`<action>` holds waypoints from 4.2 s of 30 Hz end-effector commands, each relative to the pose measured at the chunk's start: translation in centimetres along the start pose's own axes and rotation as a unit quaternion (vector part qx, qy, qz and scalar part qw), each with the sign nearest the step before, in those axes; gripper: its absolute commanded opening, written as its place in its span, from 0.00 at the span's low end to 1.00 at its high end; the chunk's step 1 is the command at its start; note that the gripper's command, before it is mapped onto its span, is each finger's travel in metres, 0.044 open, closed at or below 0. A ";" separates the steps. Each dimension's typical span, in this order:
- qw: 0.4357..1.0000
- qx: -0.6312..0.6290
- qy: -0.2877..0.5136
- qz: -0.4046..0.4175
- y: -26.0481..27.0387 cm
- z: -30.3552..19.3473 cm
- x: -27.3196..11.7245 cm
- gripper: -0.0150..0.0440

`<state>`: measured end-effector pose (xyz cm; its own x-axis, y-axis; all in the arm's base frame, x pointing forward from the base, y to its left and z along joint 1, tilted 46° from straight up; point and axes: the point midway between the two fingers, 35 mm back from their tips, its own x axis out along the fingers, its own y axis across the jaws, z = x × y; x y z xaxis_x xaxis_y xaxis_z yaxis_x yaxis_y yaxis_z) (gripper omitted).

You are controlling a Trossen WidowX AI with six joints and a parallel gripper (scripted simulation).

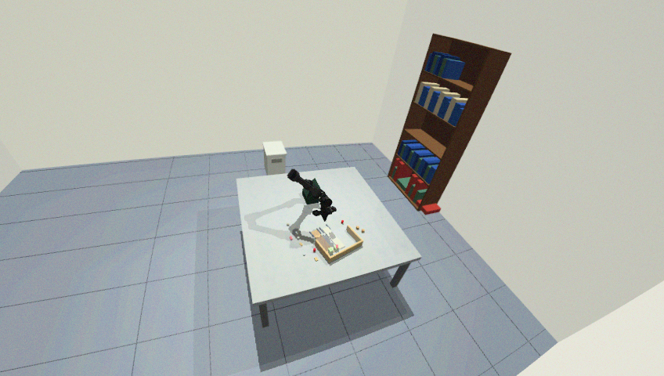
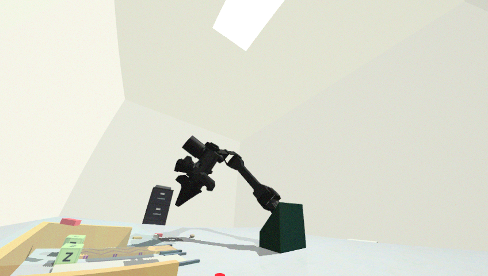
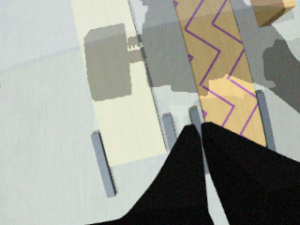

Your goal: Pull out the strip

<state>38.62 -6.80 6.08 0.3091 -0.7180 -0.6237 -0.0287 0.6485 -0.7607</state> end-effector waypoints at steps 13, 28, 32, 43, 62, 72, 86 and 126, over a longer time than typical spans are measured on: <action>0.978 -0.039 0.203 0.042 -6.5 -2.0 5.0 0.25; 0.978 -0.038 0.202 0.043 -6.3 -2.7 6.9 0.25; 0.978 -0.038 0.202 0.043 -6.2 -2.9 7.5 0.25; 0.978 -0.038 0.203 0.042 -6.1 -3.7 9.2 0.25; 0.978 -0.039 0.203 0.041 -5.7 -4.9 11.4 0.25; 0.978 -0.039 0.203 0.041 -5.7 -4.9 11.4 0.25; 0.978 -0.039 0.203 0.041 -5.7 -4.9 11.4 0.25; 0.978 -0.039 0.203 0.041 -5.7 -5.0 11.8 0.25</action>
<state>37.75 -20.03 2.48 -0.0956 -0.7193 -0.6880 -0.1143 0.6946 -0.7103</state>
